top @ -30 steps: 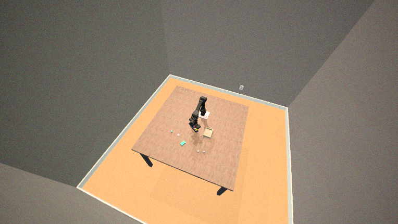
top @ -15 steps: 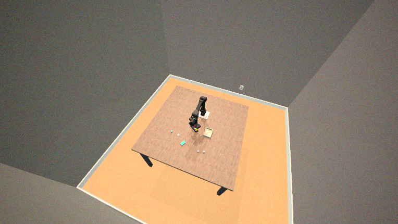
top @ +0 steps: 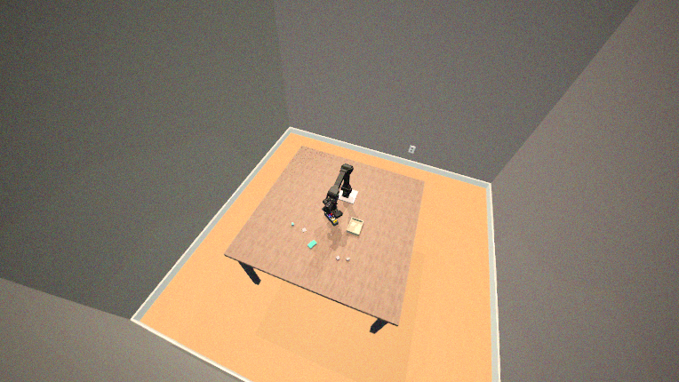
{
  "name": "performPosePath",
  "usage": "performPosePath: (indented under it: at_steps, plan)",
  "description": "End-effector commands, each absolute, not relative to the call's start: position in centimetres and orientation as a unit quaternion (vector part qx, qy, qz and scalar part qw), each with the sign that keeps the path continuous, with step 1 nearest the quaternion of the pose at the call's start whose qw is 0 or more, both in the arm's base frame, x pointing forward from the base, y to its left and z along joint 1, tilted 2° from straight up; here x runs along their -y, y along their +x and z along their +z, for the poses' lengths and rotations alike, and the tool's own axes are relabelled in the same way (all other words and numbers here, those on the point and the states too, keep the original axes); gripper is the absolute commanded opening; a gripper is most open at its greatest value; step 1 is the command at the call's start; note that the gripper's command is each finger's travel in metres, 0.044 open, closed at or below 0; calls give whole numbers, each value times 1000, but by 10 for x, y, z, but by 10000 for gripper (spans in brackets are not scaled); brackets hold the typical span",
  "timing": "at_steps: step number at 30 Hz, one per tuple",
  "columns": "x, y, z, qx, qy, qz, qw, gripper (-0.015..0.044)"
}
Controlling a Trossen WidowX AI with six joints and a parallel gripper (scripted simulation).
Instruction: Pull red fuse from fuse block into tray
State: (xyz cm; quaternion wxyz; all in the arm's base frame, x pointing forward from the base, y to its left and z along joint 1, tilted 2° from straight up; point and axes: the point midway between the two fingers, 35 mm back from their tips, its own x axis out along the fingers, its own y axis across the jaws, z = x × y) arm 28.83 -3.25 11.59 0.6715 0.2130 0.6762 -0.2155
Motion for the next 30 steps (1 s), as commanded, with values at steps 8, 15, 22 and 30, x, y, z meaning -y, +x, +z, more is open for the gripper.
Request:
performPosePath:
  at_steps: [8,15,22,30]
  plan:
    - [-11,301,120,-675,216,-214,673,0]
    - [-49,306,121,-675,217,-212,673,0]
    - [-89,306,121,-675,219,-211,672,0]
    - [-134,299,121,-676,220,-210,671,0]
